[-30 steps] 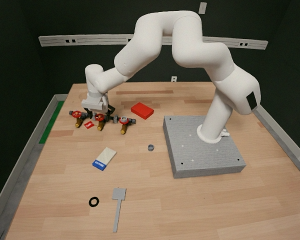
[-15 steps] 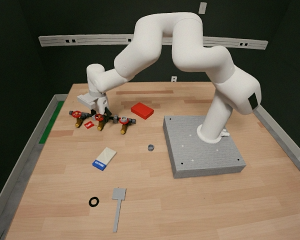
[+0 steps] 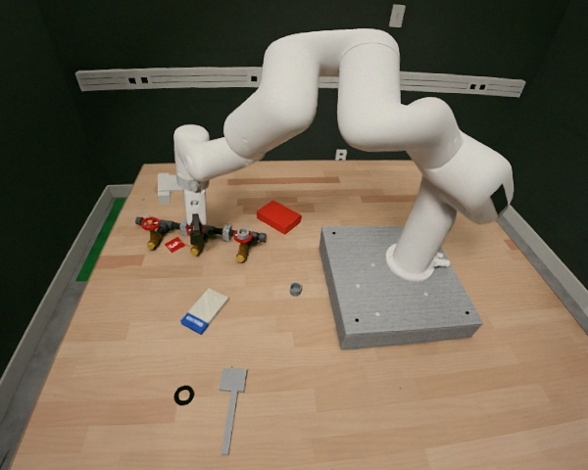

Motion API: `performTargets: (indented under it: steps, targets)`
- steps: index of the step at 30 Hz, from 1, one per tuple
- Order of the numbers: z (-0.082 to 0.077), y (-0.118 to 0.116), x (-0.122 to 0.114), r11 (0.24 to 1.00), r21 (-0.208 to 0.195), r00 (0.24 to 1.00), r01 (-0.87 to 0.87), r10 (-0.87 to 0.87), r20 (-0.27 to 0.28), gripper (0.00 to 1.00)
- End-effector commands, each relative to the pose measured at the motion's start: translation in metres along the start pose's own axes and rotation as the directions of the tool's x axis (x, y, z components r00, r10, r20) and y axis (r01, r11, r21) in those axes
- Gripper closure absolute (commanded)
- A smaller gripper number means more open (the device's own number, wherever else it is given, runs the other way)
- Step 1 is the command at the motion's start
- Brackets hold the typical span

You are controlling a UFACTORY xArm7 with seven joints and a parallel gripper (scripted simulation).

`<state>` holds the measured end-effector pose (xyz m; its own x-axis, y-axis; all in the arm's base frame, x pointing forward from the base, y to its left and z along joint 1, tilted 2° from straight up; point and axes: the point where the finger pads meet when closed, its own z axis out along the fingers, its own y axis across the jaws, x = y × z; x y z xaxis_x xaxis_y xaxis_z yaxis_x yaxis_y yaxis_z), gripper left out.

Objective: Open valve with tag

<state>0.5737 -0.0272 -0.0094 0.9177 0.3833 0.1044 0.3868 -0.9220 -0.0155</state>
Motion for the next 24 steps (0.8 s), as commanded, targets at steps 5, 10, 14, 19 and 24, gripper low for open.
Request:
performTargets:
  steps: [5,10,14,19,24]
  targets:
    - [-0.0019,0.0011,0.0014,0.895,-0.012,0.895,-0.447,0.447,-0.006,0.00]
    - [-0.0019,0.0011,0.0014,0.781,-0.008,0.781,-0.624,0.624,-0.015,0.00]
    - [-0.0019,0.0011,0.0014,0.658,-0.004,0.658,-0.753,0.753,-0.020,0.00]
    - [-0.0019,0.0011,0.0014,0.471,-0.001,0.471,-0.882,0.882,-0.023,0.00]
    - [-0.0019,0.0011,0.0014,0.348,-0.003,0.348,-0.937,0.937,-0.023,0.00]
